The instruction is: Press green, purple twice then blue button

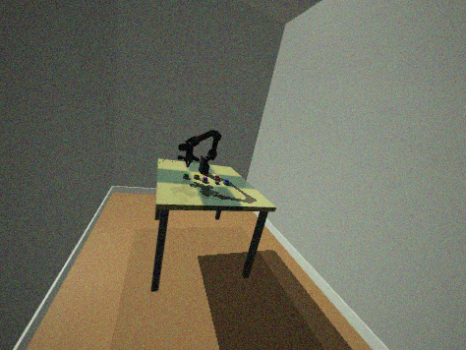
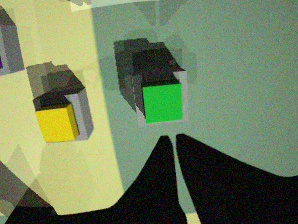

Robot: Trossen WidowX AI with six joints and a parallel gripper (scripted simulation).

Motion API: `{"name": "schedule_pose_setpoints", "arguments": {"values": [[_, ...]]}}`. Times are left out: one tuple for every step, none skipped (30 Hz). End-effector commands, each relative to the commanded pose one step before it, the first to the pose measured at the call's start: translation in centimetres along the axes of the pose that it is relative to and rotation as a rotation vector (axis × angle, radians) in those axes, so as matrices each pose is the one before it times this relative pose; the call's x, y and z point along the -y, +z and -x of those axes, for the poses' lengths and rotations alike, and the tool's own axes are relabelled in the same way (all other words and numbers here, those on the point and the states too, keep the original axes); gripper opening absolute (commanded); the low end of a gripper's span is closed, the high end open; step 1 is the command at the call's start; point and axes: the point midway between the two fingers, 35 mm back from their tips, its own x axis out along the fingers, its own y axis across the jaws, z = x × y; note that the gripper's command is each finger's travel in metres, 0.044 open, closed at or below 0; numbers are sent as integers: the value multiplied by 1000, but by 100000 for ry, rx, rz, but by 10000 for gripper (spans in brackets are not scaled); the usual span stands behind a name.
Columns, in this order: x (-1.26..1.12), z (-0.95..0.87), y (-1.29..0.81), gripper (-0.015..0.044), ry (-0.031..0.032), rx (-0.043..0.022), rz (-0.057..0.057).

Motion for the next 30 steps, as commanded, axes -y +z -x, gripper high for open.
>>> {"name": "schedule_pose_setpoints", "arguments": {"values": [[147, 2845, 124, 20, -1791, 709, 887], [0, 0, 0, 20, 0, 0, 0], [0, 0, 0, 20, 0, 0, 0], [0, 0, 0, 20, 0, 0, 0], [-227, 43, 170, 20, -75, 9, -31], [-690, 120, 499, 20, -205, 29, -85], [-1182, 169, 798, 20, -281, 56, -116], [-1573, 162, 957, 20, -246, 77, -105], [-1643, 103, 884, 20, -118, 75, -59], [-1693, 44, 796, 20, 15, 62, -17], [-1678, -11, 681, 20, 140, 39, 21], [-1358, -46, 477, 20, 199, 11, 40], [-1512, -86, 456, 20, 307, -15, 66], [-1590, -129, 398, 20, 417, -52, 90], [-1616, -168, 320, 20, 519, -96, 109], [-1161, -144, 178, 20, 431, -99, 88], [-593, -81, 75, 20, 239, -61, 48], [-155, -22, 18, 20, 64, -17, 13], [0, 0, 0, 20, 0, 0, 0], [0, 0, 0, 20, 0, 0, 0], [0, 0, 0, 20, 0, 0, 0], [0, 0, 0, 20, 0, 0, 0], [0, 0, 0, 20, 0, 0, 0], [0, 0, 0, 20, 0, 0, 0], [16, -354, 35, 20, -28, 13, -6], [33, -1057, 79, 20, -51, 33, -11], [5, -1742, 49, 20, 22, 32, 3], [-53, -1709, -55, 20, 154, -6, 26], [-56, -1007, -83, 20, 154, -26, 25], [-23, -332, -36, 20, 62, -13, 10]]}}
